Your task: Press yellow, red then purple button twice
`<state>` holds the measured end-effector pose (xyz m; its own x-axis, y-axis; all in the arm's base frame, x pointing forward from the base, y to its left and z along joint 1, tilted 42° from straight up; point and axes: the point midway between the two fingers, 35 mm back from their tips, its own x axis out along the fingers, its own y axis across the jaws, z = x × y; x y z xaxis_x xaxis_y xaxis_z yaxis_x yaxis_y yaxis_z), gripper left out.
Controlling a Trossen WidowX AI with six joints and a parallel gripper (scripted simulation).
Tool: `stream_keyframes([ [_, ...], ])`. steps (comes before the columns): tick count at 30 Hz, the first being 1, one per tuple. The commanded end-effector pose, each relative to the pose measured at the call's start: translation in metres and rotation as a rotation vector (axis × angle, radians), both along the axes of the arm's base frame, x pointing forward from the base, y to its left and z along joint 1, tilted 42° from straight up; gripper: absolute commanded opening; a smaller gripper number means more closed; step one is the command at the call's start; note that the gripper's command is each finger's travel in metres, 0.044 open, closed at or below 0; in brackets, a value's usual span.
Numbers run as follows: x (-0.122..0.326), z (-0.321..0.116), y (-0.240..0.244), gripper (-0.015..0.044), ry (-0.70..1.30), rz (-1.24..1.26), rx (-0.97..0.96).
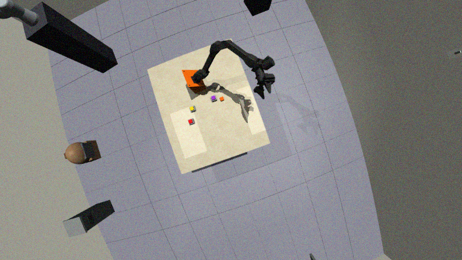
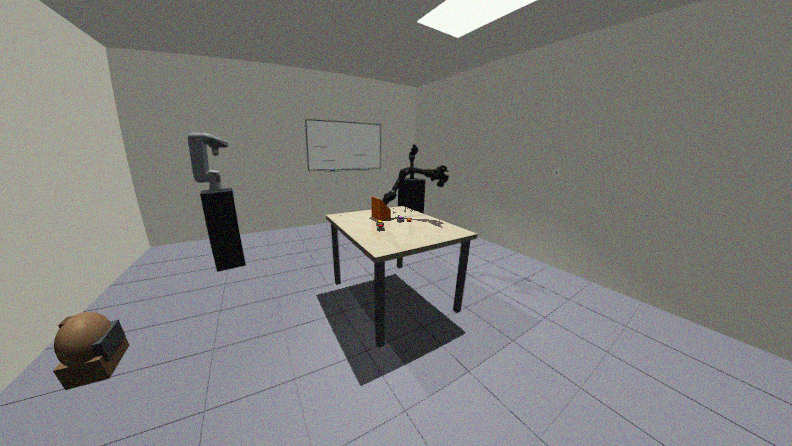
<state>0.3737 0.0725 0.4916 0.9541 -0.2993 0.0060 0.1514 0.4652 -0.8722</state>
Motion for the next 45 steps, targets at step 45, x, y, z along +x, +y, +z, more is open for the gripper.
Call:
stream_keyframes([
  [45,-0.188,-0.565,-0.217,0.04,1.414,-0.208,1.686],
])
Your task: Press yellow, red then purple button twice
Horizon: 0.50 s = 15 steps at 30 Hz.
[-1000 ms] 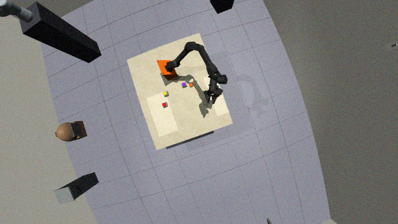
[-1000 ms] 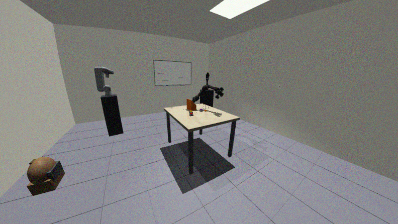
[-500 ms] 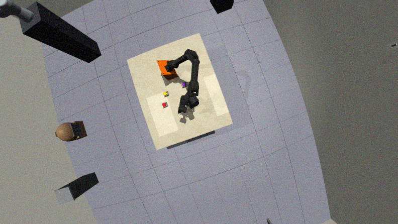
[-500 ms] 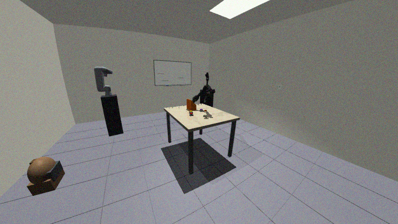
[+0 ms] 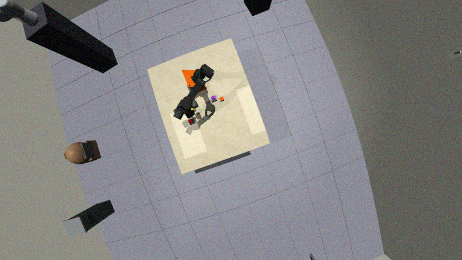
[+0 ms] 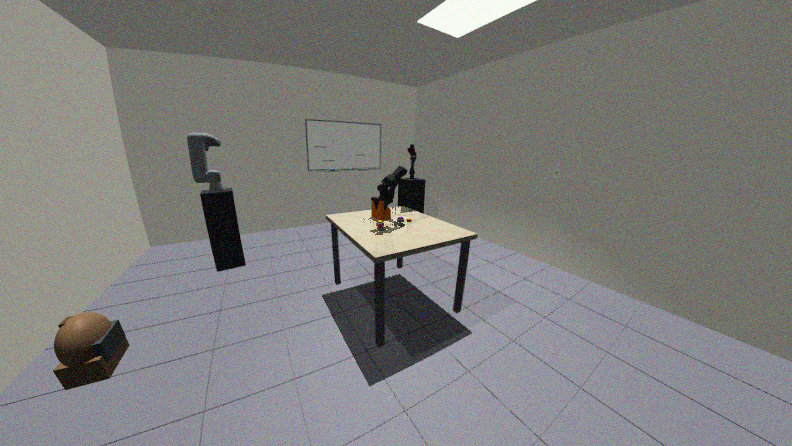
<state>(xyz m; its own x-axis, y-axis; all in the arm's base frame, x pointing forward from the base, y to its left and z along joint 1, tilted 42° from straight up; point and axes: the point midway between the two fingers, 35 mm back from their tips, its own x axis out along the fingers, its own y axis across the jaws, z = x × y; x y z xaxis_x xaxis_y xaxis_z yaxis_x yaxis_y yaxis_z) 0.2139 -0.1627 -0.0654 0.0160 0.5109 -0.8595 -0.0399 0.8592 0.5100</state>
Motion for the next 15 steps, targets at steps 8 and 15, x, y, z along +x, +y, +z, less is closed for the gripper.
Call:
stream_keyframes([
  [8,-0.029,-0.011,0.021,0.0374,0.045,-0.15,0.187],
  [15,-0.025,-0.054,0.06,0.019,0.044,-0.149,0.19],
])
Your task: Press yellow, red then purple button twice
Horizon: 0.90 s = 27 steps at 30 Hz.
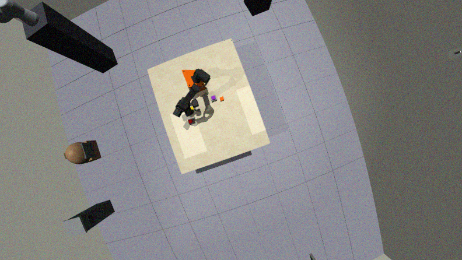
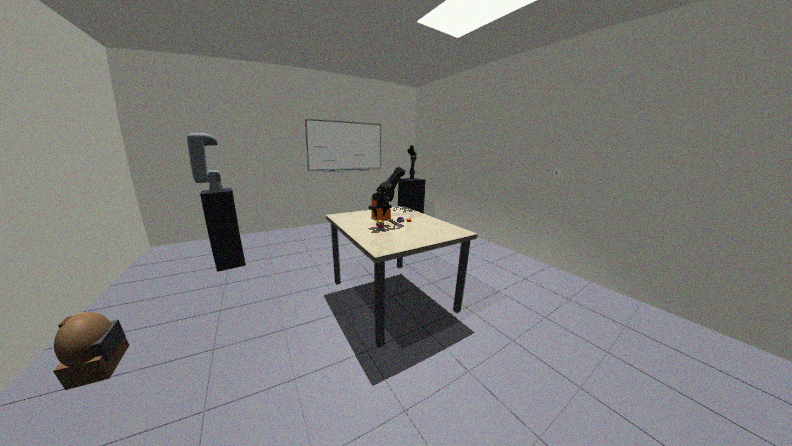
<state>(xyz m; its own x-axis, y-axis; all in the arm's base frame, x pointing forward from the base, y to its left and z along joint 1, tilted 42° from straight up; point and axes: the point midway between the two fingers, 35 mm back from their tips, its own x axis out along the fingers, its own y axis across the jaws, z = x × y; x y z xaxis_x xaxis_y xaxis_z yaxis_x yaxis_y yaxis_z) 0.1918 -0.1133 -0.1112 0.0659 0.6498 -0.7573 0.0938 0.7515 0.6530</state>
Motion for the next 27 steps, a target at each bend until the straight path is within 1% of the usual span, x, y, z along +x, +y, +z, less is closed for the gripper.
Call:
stream_keyframes([
  [1,-0.003,-0.008,0.011,0.0164,0.006,-0.011,0.012],
  [6,-0.003,-0.008,0.011,0.0033,0.006,-0.011,0.012],
  [7,-0.003,-0.008,0.011,0.002,0.006,-0.011,0.012],
  [17,-0.003,-0.009,0.012,0.002,0.006,-0.011,0.012],
  [27,-0.001,-0.022,0.022,0.002,0.006,-0.011,0.013],
])
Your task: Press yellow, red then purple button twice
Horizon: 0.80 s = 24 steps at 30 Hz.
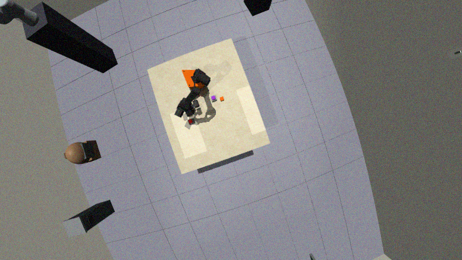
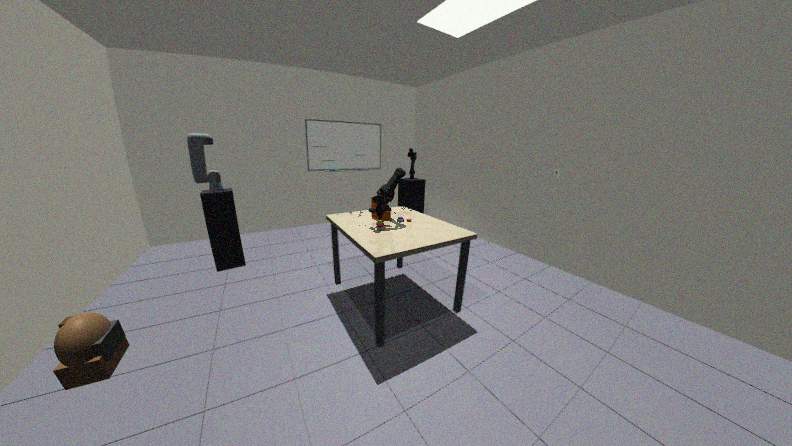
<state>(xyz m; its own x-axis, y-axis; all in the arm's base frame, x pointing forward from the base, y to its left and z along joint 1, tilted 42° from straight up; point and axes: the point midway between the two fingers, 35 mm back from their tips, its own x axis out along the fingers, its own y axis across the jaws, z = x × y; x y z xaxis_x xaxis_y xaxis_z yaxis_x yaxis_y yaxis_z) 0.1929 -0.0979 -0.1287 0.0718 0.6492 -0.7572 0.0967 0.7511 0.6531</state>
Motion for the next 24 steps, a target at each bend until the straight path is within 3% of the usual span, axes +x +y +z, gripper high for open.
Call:
stream_keyframes([
  [1,-0.002,-0.005,0.008,0.002,0.009,-0.005,0.013],
  [24,-0.002,-0.015,0.018,0.002,0.008,-0.005,0.014],
])
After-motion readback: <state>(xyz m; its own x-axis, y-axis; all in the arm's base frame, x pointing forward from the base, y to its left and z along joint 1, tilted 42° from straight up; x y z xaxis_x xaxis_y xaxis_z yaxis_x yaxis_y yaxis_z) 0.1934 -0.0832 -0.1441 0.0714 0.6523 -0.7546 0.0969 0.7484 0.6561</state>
